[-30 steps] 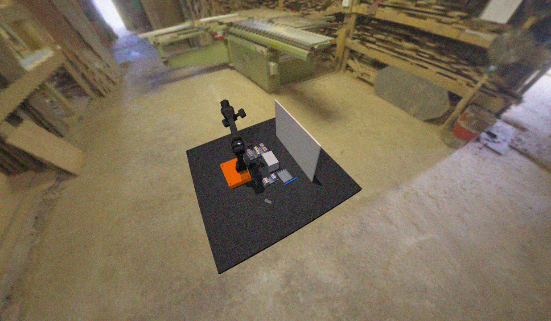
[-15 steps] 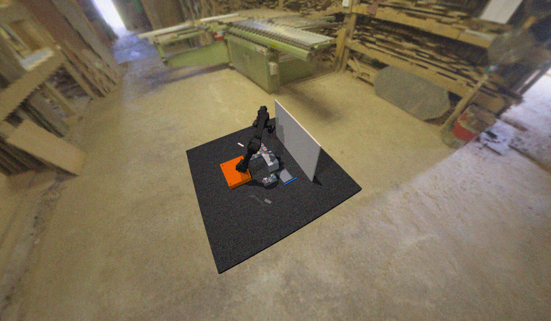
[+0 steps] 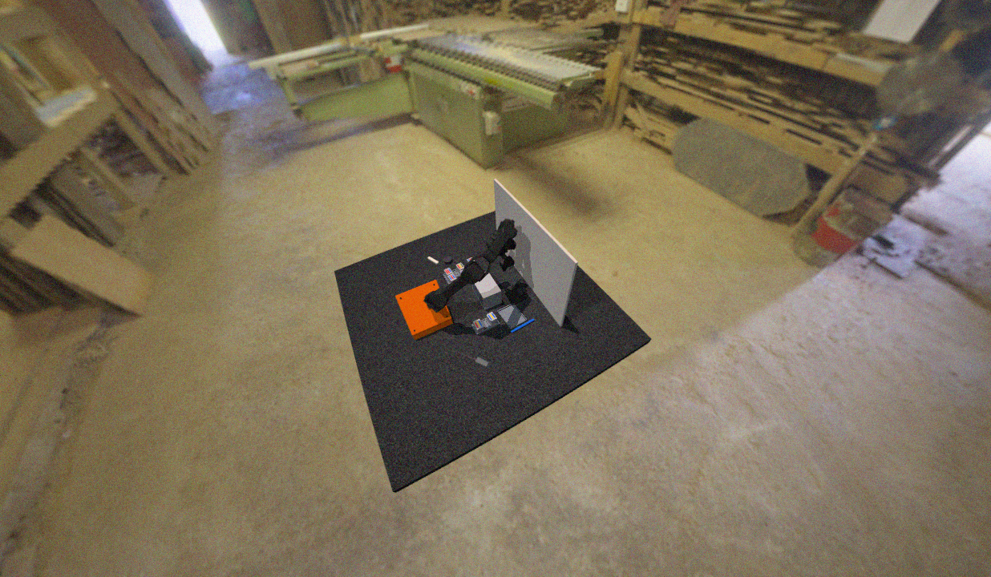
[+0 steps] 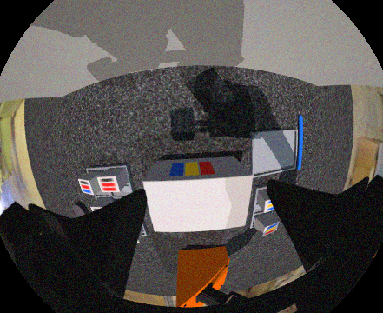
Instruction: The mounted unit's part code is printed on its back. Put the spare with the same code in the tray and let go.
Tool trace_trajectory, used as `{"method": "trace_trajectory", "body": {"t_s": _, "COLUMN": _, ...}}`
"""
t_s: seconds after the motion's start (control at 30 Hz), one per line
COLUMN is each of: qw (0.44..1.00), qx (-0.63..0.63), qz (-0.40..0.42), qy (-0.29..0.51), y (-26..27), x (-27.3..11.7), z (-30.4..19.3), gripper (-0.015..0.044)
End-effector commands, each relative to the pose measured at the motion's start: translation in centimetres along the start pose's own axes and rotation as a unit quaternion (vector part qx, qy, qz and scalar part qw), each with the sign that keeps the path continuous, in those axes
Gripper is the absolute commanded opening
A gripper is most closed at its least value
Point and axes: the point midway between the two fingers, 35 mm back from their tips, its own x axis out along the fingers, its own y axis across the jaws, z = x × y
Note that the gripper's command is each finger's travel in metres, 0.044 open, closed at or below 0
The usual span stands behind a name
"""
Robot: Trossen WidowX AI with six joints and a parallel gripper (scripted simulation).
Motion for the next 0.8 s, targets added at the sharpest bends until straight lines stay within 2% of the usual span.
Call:
{"method": "trace_trajectory", "body": {"t_s": 0.0, "qw": 1.0, "qx": -0.001, "qz": -0.004, "qy": -0.002, "y": 0.2, "x": -0.1, "z": -0.2, "gripper": 0.044}}
{"method": "trace_trajectory", "body": {"t_s": 0.37, "qw": 1.0, "qx": 0.005, "qz": -0.004, "qy": -0.002, "y": 0.0, "x": -0.1, "z": -0.2, "gripper": 0.044}}
{"method": "trace_trajectory", "body": {"t_s": 0.57, "qw": 0.984, "qx": 0.176, "qz": -0.001, "qy": -0.002, "y": -6.4, "x": 0.0, "z": -3.7, "gripper": 0.044}}
{"method": "trace_trajectory", "body": {"t_s": 0.77, "qw": 0.935, "qx": 0.356, "qz": 0.002, "qy": -0.001, "y": -11.9, "x": 1.1, "z": -8.8, "gripper": 0.044}}
